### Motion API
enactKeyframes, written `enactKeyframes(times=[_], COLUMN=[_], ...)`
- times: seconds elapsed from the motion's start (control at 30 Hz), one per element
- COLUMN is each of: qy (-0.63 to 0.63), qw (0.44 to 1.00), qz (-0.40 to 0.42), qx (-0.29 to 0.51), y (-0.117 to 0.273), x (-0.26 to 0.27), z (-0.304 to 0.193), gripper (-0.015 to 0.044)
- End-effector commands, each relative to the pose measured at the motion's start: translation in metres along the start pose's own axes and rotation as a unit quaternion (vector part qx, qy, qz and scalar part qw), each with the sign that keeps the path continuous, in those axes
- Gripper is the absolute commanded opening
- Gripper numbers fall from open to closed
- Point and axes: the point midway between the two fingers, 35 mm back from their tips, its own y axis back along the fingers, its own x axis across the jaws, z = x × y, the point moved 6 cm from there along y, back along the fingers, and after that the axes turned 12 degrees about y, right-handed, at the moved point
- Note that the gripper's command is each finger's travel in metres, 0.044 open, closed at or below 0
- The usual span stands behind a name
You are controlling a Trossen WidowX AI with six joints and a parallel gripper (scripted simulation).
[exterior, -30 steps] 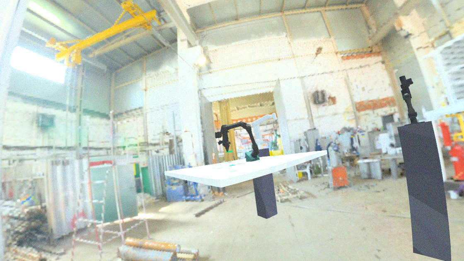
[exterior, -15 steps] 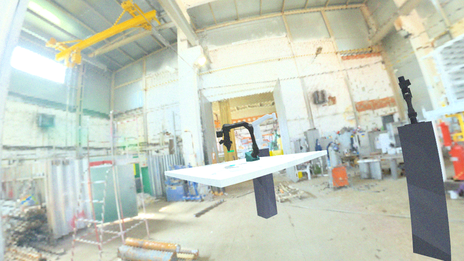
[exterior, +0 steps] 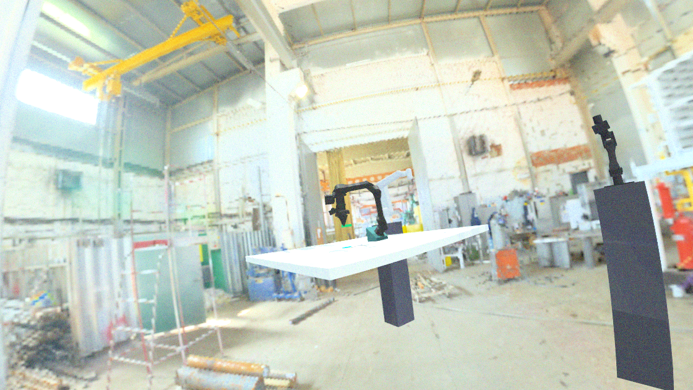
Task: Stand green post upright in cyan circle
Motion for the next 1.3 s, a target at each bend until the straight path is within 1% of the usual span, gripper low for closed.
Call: enactKeyframes(times=[0.0,1.27], qy=[0.003,0.022], qw=[1.000,0.991], qz=[-0.010,-0.104], qx=[-0.008,-0.078], y=[0.001,-0.022], x=[0.003,0.002], z=[-0.002,-0.005], gripper=[0.0023,0.0023])
